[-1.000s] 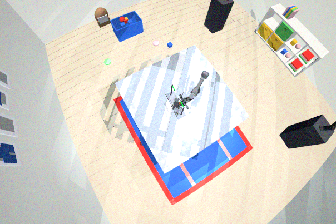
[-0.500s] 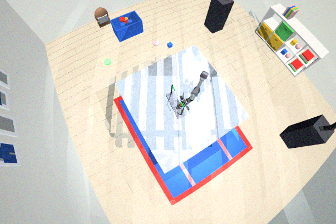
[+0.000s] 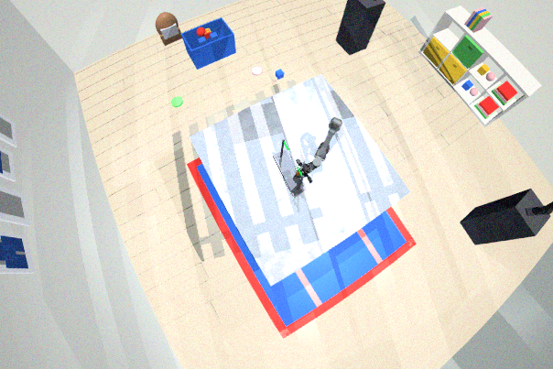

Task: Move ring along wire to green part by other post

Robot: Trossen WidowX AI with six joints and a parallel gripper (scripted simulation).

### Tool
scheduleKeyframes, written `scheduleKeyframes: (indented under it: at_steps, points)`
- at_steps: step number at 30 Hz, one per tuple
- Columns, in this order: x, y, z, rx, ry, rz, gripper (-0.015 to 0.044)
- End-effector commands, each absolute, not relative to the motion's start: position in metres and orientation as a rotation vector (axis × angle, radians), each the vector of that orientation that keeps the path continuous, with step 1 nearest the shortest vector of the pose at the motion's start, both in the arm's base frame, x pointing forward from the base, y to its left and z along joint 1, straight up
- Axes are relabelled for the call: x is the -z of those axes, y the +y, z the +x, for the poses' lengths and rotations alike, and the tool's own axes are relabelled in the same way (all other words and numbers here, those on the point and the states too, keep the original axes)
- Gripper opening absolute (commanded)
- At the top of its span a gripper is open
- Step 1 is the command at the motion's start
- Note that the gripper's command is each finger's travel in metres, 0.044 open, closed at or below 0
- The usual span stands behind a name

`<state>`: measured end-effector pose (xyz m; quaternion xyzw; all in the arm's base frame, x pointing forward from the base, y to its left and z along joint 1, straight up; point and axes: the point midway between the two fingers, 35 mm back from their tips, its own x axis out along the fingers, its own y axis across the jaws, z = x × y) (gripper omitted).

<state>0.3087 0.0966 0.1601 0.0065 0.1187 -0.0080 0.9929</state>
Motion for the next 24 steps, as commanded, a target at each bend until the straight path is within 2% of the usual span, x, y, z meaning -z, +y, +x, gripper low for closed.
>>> scheduleKeyframes:
  at_steps: [1, 24]
  points:
    - [-0.152, 0.097, 0.309, 0.019, 0.246, 0.013, -0.015]
    - [-0.141, 0.097, 0.309, 0.018, 0.246, 0.013, -0.015]
